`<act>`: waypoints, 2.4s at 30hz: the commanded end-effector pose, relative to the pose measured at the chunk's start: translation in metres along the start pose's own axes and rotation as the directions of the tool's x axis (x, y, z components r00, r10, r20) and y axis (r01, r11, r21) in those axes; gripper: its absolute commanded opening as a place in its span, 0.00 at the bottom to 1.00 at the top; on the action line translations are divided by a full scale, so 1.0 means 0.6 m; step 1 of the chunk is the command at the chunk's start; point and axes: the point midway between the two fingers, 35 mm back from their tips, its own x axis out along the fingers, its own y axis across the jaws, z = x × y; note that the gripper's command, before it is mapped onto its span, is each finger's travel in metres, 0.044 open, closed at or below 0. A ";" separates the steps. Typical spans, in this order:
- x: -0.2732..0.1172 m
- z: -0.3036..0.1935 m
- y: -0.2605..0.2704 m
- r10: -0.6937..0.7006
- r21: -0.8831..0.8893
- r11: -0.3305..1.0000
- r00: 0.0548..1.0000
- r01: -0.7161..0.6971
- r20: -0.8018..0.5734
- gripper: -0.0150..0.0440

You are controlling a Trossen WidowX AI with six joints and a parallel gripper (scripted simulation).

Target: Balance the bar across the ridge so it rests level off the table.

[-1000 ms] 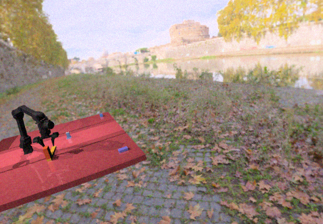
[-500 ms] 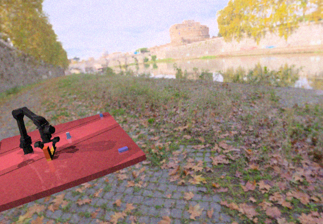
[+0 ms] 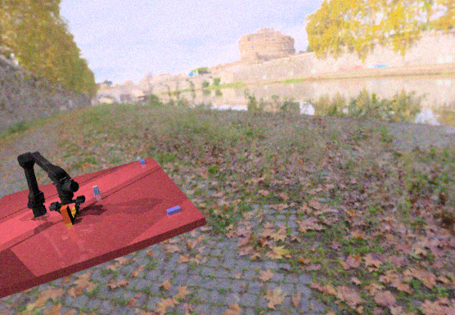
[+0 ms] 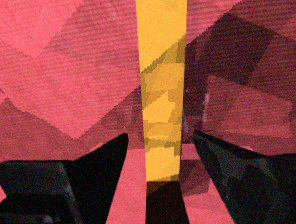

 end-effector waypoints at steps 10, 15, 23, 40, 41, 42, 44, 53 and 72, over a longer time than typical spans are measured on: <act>0.002 0.000 0.000 0.000 0.000 1.000 1.000 0.000 0.000 0.74; 0.002 0.000 0.000 0.000 0.000 1.000 1.000 0.000 0.000 0.52; 0.001 0.000 0.000 0.000 0.000 1.000 1.000 0.000 0.000 0.40; -0.068 -0.005 -0.007 -0.003 -0.002 1.000 1.000 0.003 0.001 0.25; -0.072 -0.005 -0.008 -0.003 -0.002 1.000 1.000 0.003 0.001 0.25; -0.076 -0.005 -0.008 -0.003 -0.002 1.000 1.000 0.003 0.001 0.25; -0.085 -0.005 -0.008 -0.003 -0.002 1.000 1.000 0.003 0.001 0.25; -0.122 -0.004 -0.007 -0.005 -0.003 1.000 1.000 0.005 0.002 0.25; -0.176 0.012 -0.015 -0.007 -0.005 1.000 1.000 0.007 0.004 0.25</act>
